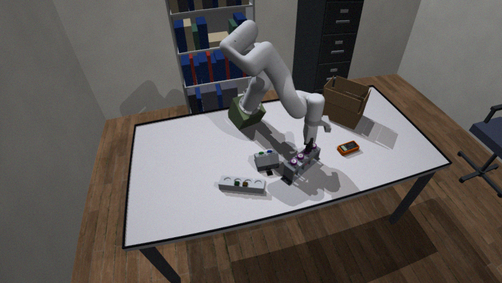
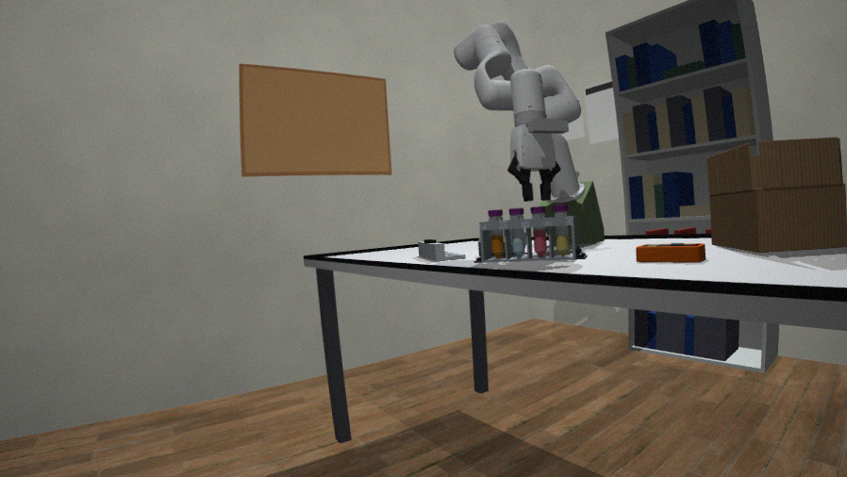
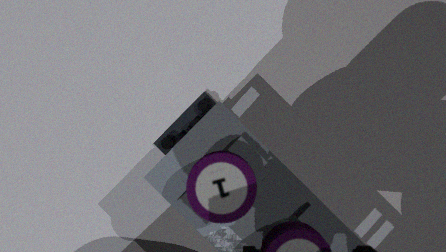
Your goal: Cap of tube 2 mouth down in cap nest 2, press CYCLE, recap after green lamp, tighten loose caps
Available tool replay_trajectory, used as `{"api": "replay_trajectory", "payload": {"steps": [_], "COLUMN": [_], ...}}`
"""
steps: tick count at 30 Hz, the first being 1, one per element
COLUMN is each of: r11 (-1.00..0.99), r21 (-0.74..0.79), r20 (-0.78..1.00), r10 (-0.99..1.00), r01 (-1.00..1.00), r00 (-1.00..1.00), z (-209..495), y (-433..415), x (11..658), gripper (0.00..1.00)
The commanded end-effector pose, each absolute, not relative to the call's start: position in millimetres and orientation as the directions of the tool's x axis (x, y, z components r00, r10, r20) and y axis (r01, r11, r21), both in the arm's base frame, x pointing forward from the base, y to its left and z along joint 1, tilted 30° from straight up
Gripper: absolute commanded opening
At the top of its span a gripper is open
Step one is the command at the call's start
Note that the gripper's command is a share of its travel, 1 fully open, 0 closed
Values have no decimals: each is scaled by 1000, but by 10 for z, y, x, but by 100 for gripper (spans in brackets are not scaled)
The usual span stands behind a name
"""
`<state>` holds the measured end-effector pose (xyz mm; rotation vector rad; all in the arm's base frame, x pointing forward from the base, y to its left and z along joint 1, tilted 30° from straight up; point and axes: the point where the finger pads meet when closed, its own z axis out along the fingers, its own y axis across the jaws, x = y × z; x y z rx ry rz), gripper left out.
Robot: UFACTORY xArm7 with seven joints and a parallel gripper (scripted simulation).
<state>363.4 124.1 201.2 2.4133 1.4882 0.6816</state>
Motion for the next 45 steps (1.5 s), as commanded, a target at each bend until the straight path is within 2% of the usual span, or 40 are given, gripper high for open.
{"api": "replay_trajectory", "payload": {"steps": [1,37,38,45], "r11": [-460,-460,-460,-460], "r21": [423,423,423,423], "r20": [271,270,270,271], "r10": [886,886,886,886], "r01": [780,780,780,780], "r00": [376,376,376,376], "z": [1929,1794,1794,1794], "y": [1256,1264,1265,1265], "x": [3704,3781,3781,3781], "gripper": [46,46,0,0]}}
